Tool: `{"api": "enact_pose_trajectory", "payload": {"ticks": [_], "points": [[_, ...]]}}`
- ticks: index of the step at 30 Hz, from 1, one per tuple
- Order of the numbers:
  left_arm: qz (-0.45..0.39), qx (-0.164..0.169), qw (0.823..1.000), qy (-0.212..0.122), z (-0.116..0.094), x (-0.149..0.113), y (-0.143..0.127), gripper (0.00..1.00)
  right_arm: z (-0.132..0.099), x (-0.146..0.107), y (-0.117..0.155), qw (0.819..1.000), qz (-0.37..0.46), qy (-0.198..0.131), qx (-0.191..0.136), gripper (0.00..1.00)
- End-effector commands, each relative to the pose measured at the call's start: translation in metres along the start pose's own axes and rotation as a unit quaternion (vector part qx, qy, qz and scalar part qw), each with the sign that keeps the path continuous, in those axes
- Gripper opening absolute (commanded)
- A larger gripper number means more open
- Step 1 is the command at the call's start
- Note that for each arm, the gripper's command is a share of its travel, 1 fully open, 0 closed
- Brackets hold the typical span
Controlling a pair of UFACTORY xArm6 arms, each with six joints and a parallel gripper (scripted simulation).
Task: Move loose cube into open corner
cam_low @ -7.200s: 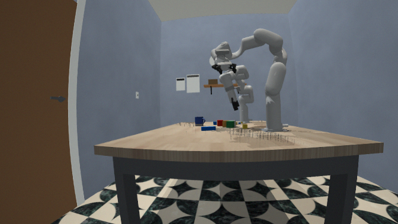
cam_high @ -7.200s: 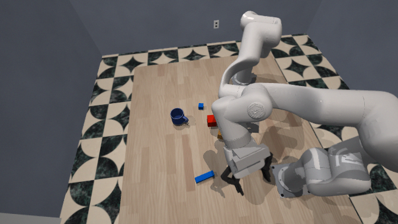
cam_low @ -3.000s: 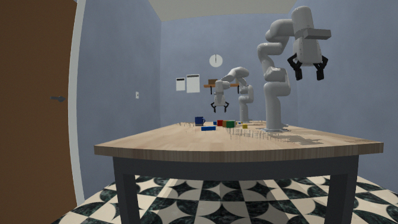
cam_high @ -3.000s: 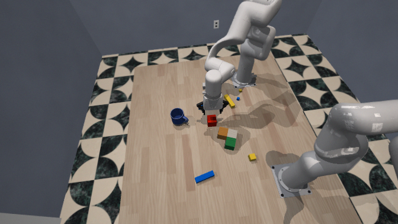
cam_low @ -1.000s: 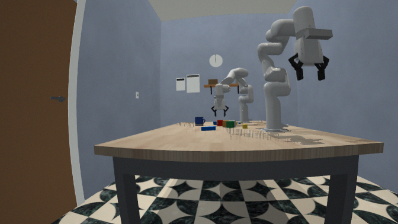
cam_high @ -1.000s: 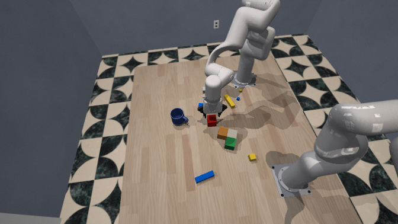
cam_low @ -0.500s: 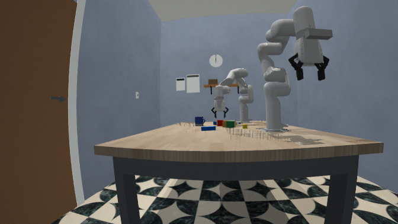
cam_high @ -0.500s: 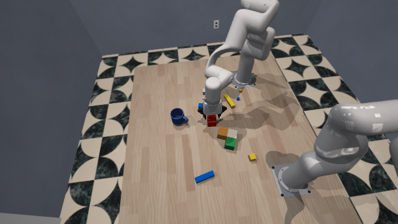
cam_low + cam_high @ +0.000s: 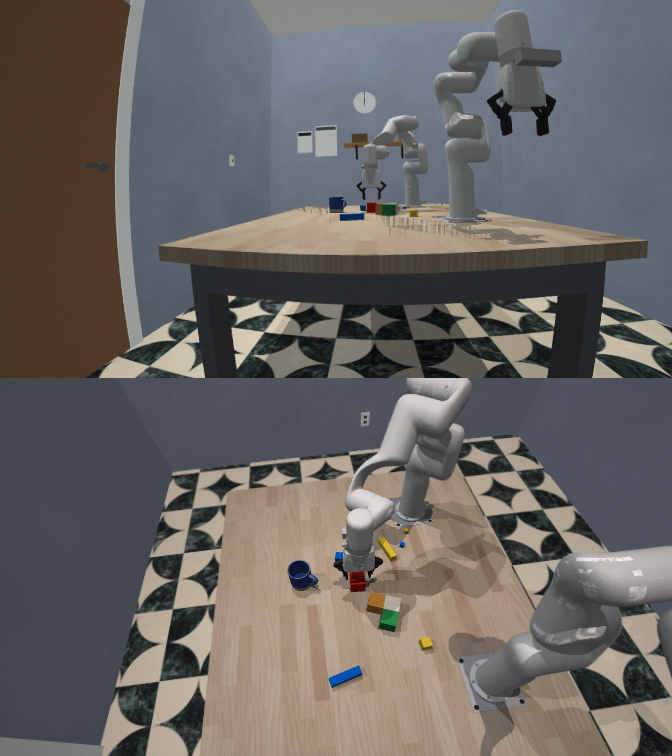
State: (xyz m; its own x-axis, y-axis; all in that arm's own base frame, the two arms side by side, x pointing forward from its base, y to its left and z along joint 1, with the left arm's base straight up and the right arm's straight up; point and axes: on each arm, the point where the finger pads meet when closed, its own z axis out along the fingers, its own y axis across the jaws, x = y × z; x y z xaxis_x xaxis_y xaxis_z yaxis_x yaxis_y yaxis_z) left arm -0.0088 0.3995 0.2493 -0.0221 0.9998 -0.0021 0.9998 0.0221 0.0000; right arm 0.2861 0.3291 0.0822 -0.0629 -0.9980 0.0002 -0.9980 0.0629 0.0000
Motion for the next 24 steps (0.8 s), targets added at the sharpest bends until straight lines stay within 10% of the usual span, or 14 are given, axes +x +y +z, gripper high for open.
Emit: {"api": "enact_pose_trajectory", "payload": {"ticks": [1, 24], "points": [[0.0, 0.0, 1.0, 0.001, -0.0007, 0.0004, 0.0, 1.0, -0.0006, -0.0005, -0.0004, 1.0, 0.0, -0.001, 0.001, 0.84], [0.0, 0.0, 1.0, 0.001, -0.0007, 0.0004, 0.0, 1.0, 0.0072, -0.0005, -0.0004, 1.0, 0.0, -0.001, 0.001, 0.84]]}}
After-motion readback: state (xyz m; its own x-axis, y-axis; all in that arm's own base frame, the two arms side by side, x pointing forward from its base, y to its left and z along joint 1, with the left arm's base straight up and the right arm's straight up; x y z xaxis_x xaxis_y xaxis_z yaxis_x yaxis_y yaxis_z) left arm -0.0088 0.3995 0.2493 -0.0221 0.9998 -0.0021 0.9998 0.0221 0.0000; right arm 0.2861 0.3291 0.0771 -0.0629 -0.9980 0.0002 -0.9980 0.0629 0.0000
